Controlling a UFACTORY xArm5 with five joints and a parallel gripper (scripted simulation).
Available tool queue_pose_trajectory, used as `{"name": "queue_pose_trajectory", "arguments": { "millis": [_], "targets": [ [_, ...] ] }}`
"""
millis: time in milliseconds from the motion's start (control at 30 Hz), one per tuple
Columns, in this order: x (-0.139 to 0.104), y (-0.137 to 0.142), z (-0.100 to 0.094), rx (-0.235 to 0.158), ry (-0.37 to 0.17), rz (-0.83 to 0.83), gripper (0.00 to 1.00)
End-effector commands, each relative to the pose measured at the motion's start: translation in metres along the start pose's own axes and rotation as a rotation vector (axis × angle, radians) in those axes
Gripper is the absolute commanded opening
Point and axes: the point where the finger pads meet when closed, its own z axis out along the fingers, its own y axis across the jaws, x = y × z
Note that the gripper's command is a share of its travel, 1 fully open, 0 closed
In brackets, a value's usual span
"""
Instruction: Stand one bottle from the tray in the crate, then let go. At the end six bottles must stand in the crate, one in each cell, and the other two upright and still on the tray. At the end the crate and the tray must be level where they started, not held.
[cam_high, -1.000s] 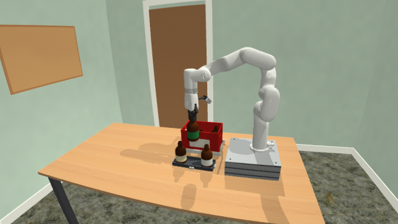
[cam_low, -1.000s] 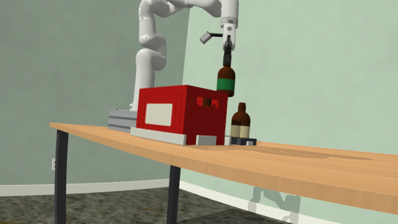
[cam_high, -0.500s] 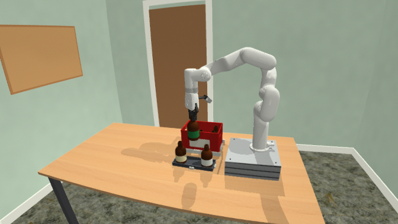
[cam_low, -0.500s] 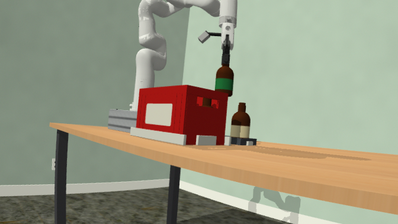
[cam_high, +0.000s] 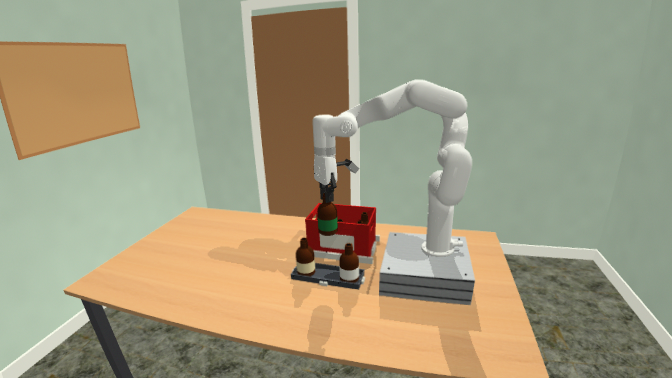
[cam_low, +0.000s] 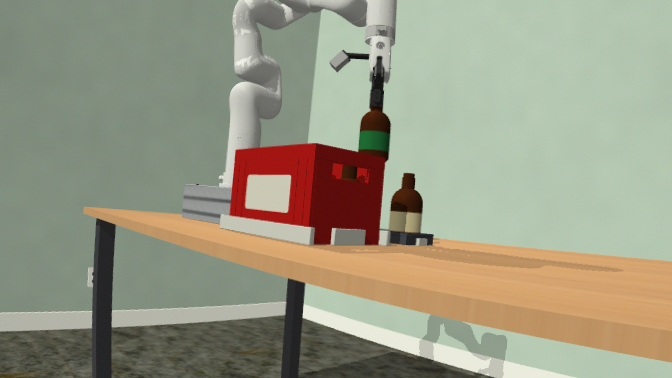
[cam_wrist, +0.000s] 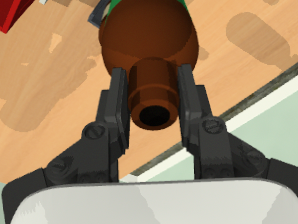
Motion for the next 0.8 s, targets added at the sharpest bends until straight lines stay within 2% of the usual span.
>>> {"name": "queue_pose_trajectory", "arguments": {
  "millis": [0, 767],
  "targets": [
    [0.002, -0.003, -0.002, 0.002, -0.004, 0.000, 0.00],
    [0.029, -0.031, -0.003, 0.004, -0.005, 0.000, 0.00]
  ]
}}
